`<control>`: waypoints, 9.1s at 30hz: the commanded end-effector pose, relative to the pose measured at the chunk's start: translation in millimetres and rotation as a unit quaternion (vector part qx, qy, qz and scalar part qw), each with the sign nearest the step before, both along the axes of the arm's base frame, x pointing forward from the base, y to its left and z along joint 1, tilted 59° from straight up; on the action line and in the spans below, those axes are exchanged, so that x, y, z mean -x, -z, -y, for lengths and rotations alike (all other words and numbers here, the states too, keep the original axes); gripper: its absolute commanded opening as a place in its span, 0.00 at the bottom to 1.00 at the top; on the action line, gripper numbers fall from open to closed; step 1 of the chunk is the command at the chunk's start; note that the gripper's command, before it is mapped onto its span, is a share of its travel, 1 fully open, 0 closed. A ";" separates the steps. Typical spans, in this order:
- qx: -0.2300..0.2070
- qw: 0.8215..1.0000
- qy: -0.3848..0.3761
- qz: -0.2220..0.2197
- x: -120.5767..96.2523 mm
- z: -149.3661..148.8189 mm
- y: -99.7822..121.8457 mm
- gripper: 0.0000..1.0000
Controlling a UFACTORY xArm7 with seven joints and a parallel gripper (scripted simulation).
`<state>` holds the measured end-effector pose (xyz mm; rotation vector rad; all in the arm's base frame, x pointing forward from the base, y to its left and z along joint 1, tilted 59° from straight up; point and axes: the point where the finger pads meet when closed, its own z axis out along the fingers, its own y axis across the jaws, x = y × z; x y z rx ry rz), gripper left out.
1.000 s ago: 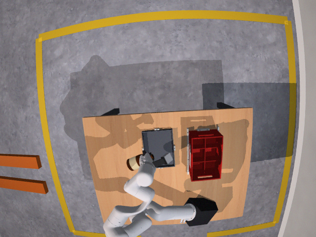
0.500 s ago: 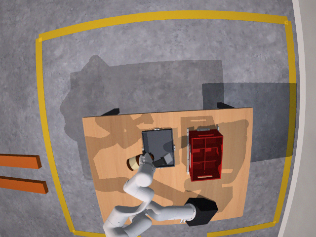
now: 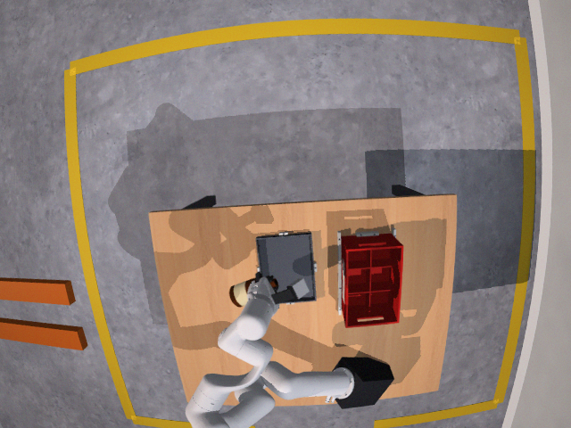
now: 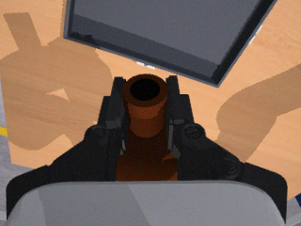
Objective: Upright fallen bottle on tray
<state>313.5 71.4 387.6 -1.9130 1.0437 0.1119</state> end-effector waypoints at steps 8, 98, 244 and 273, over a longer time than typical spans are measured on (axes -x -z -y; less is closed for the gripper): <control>0.019 1.000 0.021 0.008 -0.3 1.6 -1.5 0.00; 0.088 0.992 0.089 0.029 0.9 2.0 -2.9 0.00; 0.242 0.938 0.238 0.075 4.1 0.9 -5.9 0.00; 0.264 0.925 0.260 0.082 4.3 0.9 -6.1 0.00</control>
